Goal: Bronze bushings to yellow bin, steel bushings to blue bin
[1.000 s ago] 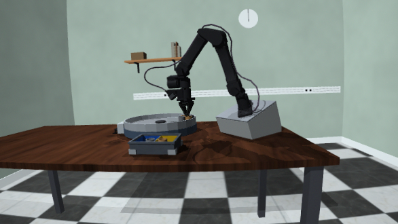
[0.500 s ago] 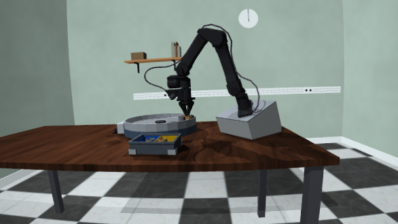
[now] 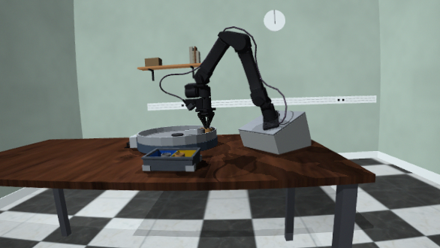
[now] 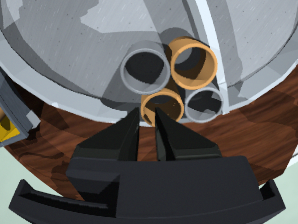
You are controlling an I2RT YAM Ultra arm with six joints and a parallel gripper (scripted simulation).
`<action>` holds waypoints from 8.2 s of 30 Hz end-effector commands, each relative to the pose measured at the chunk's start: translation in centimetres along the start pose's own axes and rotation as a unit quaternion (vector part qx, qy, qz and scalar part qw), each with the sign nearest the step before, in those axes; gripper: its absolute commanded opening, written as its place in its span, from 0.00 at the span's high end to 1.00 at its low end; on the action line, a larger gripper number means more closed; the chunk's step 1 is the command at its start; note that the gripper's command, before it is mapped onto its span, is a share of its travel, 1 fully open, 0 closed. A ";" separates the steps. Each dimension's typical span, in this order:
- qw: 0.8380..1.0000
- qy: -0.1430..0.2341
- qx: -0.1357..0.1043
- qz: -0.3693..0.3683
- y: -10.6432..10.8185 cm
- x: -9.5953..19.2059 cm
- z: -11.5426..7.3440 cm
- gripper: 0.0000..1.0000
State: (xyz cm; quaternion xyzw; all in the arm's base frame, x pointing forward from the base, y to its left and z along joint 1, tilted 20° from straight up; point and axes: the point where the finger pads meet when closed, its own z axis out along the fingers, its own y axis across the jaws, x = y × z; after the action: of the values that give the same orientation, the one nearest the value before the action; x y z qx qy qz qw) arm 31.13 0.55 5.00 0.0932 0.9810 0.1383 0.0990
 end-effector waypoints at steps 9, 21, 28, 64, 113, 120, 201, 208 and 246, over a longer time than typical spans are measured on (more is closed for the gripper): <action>1.000 -0.018 -0.002 0.000 -0.2 -0.4 -0.8 0.86; 1.000 -0.014 -0.001 0.003 -0.1 -0.1 -0.6 0.86; 1.000 -0.029 -0.002 -0.003 0.4 -1.2 -1.3 0.86; 1.000 -0.028 -0.002 -0.006 0.7 -1.3 -1.3 0.86; 1.000 -0.015 0.000 0.002 0.1 -1.1 -0.8 0.86; 1.000 -0.015 0.000 0.002 0.1 -1.1 -0.8 0.86; 1.000 0.002 0.002 0.001 0.1 0.3 1.4 0.86; 1.000 -0.005 0.001 0.001 0.1 -0.2 1.9 0.86; 1.000 -0.008 0.000 0.001 0.0 -0.1 1.9 0.86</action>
State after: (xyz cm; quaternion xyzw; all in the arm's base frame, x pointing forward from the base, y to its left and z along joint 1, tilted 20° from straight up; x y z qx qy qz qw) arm 31.56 1.07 3.37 0.0936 0.9807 0.1387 0.1015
